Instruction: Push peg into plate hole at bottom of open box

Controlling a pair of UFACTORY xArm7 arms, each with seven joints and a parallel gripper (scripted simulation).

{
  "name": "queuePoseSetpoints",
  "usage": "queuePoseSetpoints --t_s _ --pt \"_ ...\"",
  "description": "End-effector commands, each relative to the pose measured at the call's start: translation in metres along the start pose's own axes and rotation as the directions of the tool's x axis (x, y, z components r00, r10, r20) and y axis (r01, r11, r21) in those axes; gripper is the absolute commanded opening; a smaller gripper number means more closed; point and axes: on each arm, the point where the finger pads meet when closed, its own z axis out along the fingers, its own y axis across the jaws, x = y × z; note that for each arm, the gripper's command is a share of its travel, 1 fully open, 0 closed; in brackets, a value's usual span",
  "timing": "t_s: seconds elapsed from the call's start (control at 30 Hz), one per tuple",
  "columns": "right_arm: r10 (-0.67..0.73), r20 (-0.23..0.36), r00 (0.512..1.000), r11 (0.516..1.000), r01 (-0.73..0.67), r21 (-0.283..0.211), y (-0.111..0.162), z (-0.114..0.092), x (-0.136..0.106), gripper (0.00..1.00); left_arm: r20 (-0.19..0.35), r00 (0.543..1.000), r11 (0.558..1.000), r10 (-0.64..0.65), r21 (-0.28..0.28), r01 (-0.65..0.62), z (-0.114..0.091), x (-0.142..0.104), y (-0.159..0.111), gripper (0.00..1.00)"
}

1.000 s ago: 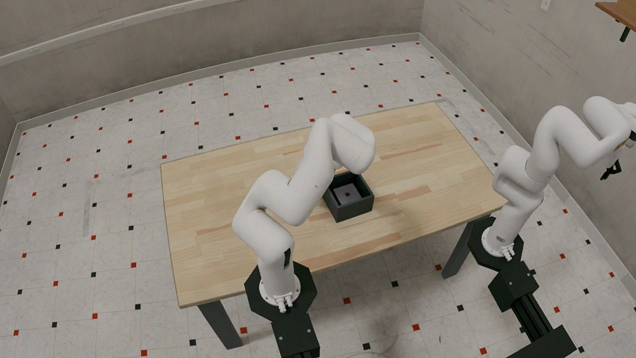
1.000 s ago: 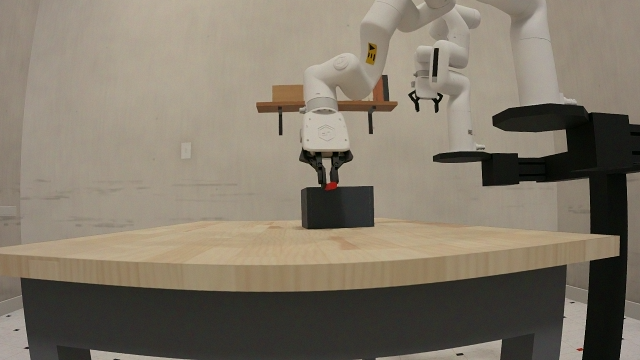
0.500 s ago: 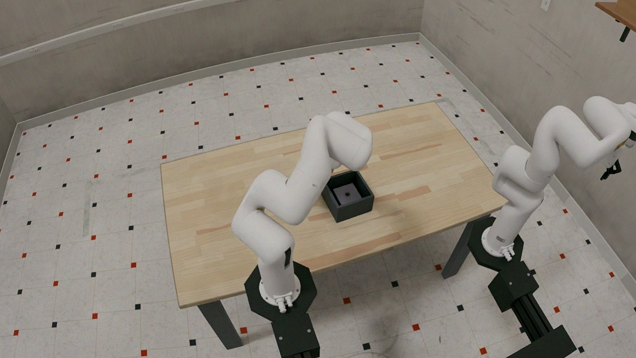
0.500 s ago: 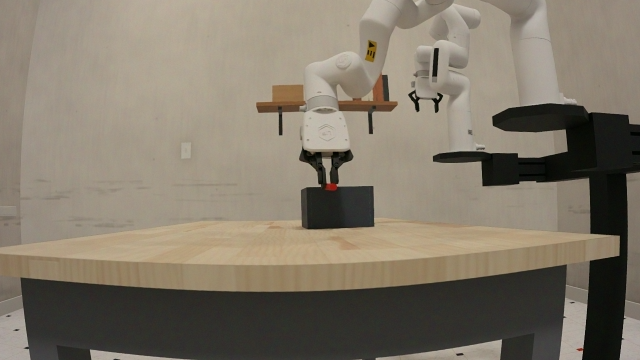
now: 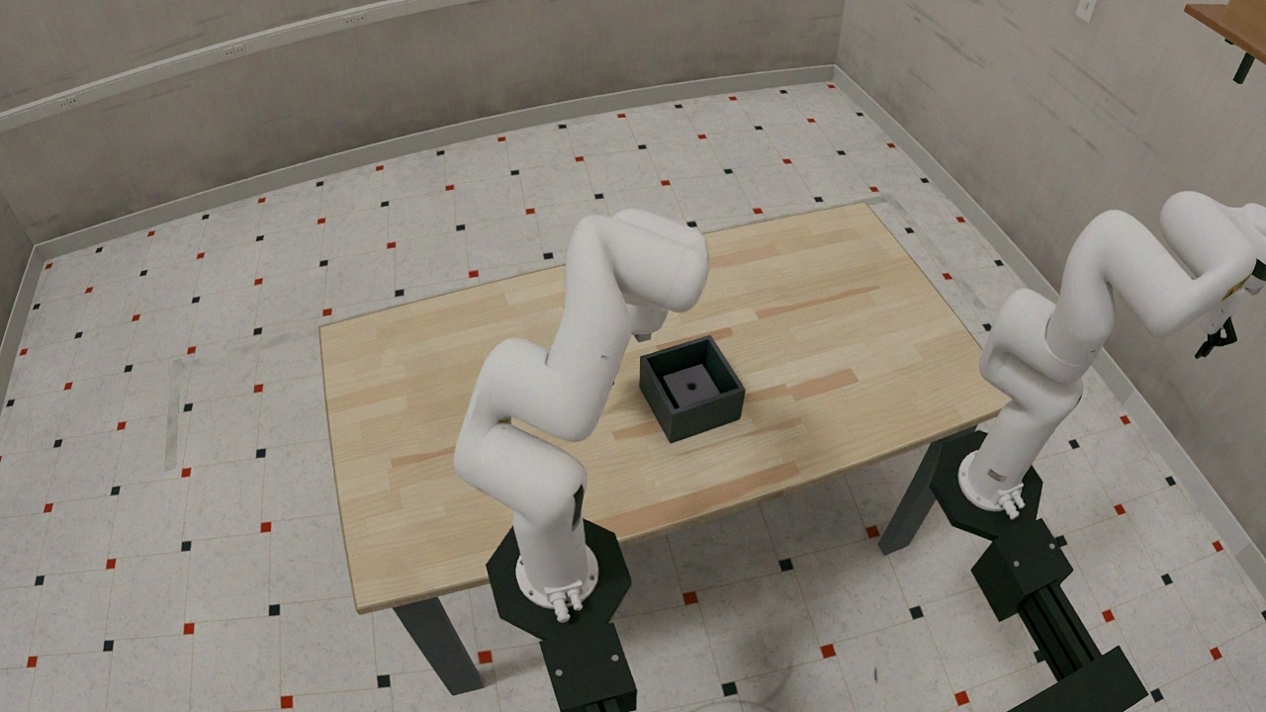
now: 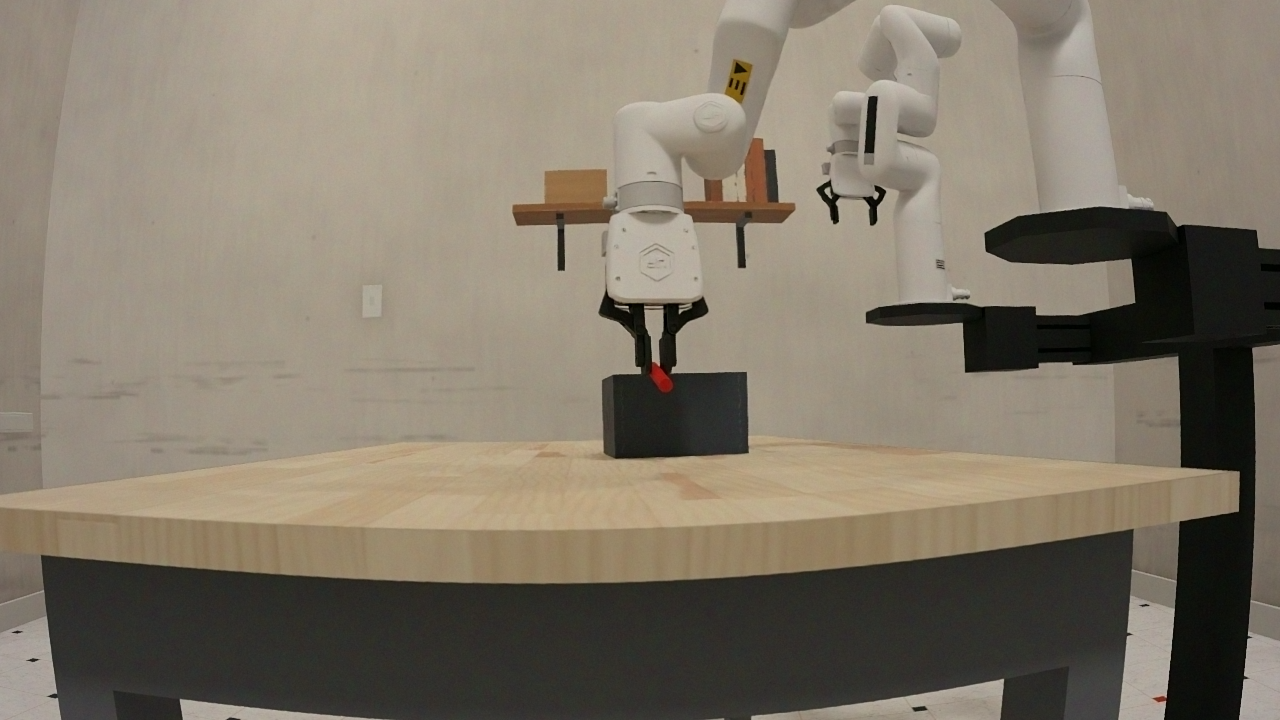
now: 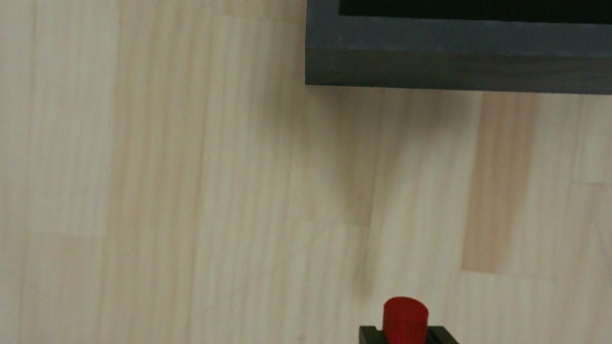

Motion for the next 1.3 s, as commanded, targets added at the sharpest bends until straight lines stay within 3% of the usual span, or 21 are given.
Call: queuePoseSetpoints --t_s 0.0,0.47,0.53,0.67,1.03,1.1,1.27 --pt "0.000 -0.004 1.000 1.000 0.000 0.000 -0.0001 -0.0015 0.0010 1.00 -0.095 0.995 1.000 0.007 -0.002 -0.007 0.0007 0.0016 -0.0003 0.00" --pt "0.000 -0.004 1.000 1.000 0.000 0.000 -0.0001 -0.0015 0.0010 1.00 -0.374 0.928 1.000 0.006 -0.002 -0.008 0.0010 0.0011 0.0000 0.00" --pt "0.000 -0.004 1.000 1.000 0.000 0.000 -0.0001 -0.0015 0.0010 1.00 -0.374 0.928 1.000 0.006 -0.002 -0.008 0.0010 0.0011 0.0000 0.00" --pt "0.000 -0.004 1.000 1.000 0.000 0.000 -0.0001 -0.0015 0.0010 1.00 -0.450 0.893 1.000 0.006 0.000 -0.007 0.0001 0.0012 -0.0005 0.00" --pt "0.000 -0.004 1.000 1.000 0.000 0.000 -0.0001 -0.0015 0.0010 1.00 -0.669 0.744 1.000 0.005 -0.002 -0.008 0.0010 0.0011 0.0003 0.00" --pt "0.000 -0.004 1.000 1.000 0.000 0.000 -0.0001 -0.0015 0.0010 1.00 -0.669 0.744 1.000 0.005 -0.002 -0.008 0.0010 0.0011 0.0003 0.00" --pt "0.000 -0.004 1.000 1.000 0.000 0.000 -0.0001 -0.0015 0.0010 1.00 -0.774 0.633 1.000 0.005 0.000 -0.007 0.0000 0.0012 -0.0004 0.00"
